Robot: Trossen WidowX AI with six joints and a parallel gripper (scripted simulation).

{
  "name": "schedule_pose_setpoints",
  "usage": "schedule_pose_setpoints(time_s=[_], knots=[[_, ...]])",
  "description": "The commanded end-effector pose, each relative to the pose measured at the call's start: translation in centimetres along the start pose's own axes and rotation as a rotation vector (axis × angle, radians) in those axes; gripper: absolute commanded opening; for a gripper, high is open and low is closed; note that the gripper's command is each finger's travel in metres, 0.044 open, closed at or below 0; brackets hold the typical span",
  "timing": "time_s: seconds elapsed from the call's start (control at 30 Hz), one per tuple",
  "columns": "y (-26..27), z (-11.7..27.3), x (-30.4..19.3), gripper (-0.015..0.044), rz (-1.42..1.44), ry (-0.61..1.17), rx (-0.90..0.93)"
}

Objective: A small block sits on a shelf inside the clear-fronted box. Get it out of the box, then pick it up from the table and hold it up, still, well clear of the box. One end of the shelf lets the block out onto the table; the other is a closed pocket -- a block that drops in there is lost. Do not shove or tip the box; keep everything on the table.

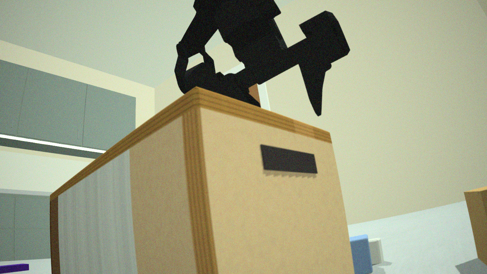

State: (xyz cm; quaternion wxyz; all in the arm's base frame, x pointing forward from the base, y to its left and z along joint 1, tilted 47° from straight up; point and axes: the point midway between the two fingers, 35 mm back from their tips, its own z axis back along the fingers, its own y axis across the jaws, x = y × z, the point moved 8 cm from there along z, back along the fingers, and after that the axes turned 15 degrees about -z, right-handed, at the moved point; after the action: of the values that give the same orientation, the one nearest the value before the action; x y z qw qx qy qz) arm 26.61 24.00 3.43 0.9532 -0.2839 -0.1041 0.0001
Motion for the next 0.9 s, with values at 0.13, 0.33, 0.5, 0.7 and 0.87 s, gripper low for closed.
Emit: schedule_pose_setpoints(time_s=[0.13, 0.33, 0.5, 0.7, 0.87], knots=[[2.4, 0.0, -1.8, 0.0285, 1.201, -0.049, -0.153], [3.1, 0.0, -2.4, 0.0285, 1.606, -0.029, -0.219], [3.8, 0.1, -3.0, 0.0285, 1.944, 0.005, -0.283], [4.5, 0.1, -3.7, 0.0285, 2.345, 0.071, -0.362], [5.0, 0.1, -4.2, 0.0285, 2.673, 0.151, -0.424]])
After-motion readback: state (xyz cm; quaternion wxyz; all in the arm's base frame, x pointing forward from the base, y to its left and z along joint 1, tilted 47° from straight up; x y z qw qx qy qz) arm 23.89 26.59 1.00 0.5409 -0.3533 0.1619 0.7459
